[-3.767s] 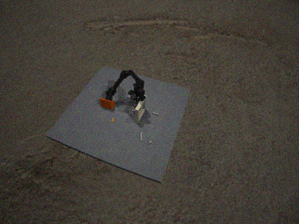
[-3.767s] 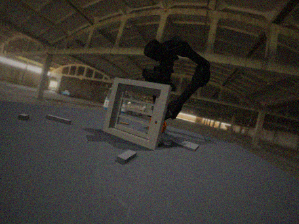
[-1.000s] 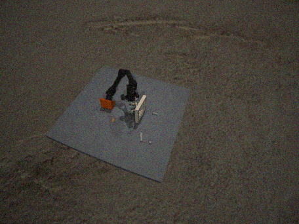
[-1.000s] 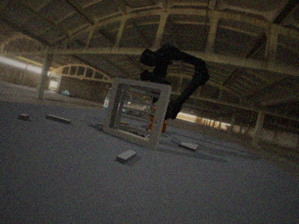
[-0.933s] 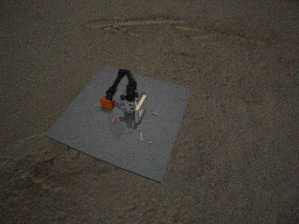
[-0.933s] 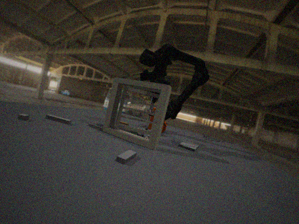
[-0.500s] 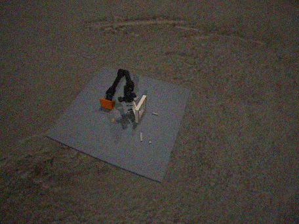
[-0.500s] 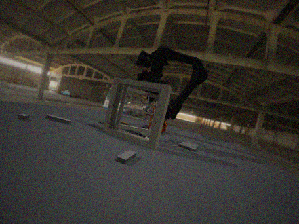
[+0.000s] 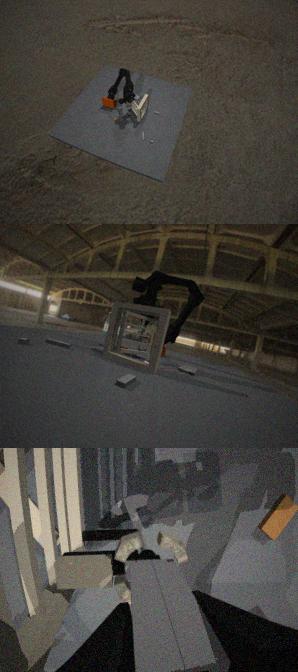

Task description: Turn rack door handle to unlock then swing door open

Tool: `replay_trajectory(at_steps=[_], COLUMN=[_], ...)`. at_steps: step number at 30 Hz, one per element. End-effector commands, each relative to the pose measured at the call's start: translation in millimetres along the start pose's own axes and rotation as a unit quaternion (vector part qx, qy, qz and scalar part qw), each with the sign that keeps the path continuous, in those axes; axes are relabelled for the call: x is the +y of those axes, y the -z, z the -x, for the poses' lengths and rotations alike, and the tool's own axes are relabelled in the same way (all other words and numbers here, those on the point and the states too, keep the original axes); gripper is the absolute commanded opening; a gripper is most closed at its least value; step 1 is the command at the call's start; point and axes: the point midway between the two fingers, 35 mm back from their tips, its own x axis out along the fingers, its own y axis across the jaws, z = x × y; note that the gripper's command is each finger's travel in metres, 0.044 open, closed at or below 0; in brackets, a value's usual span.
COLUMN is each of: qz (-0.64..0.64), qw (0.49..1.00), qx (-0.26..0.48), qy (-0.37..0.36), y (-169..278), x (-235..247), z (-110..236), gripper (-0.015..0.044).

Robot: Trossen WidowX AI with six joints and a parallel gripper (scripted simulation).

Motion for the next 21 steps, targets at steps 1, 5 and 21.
replay_trajectory(at_steps=[1, 5, 21], qz=[0.041, 0.072, 0.206], qw=[0.999, 0.997, 0.979], qx=[-0.001, -0.001, -0.002], qy=[-0.001, -0.001, 0.0], y=[-2, -5, -21], x=[-6, -15, -51], z=[-1, -1, 0], gripper=[0.002, 0.002, 0.002])
